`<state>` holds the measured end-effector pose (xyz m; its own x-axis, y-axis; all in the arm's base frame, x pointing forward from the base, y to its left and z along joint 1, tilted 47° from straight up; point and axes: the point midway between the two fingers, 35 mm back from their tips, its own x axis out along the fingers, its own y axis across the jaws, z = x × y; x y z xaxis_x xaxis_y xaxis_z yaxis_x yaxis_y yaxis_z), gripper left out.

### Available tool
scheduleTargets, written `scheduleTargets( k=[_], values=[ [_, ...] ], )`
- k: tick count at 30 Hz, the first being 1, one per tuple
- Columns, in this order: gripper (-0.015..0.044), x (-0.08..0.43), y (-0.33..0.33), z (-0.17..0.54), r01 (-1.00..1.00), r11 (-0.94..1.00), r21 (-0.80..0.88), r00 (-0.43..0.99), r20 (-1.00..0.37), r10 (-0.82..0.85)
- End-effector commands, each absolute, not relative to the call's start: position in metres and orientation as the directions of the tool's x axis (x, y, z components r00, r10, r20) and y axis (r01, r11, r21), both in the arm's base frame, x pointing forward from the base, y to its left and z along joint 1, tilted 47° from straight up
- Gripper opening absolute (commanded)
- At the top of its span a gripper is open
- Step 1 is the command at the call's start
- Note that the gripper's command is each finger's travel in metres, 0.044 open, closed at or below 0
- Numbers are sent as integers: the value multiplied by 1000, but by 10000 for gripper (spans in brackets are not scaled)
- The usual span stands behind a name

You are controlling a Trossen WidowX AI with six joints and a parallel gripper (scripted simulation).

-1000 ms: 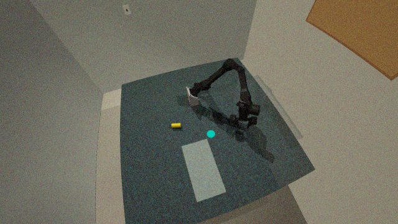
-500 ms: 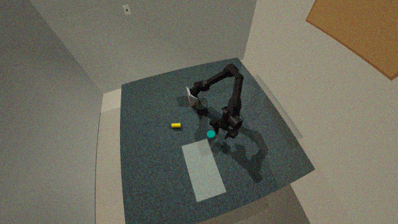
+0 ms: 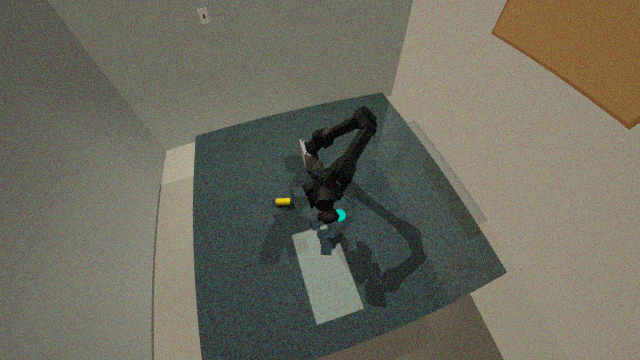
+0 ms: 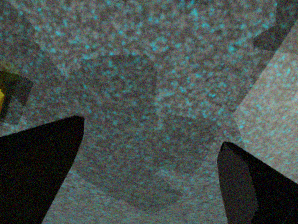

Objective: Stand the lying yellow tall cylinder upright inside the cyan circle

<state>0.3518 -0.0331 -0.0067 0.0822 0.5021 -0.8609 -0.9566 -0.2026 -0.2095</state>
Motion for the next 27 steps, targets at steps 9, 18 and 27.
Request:
scheduleTargets(
  k=[9,18,27],
  values=[
    [309,287,-105,-54,-999,-44,16,-39,-808,589],
    [309,232,-137,-76,-987,59,150,-66,-712,699],
    [309,228,-95,-124,-985,68,159,-64,-702,709]
  ],
)
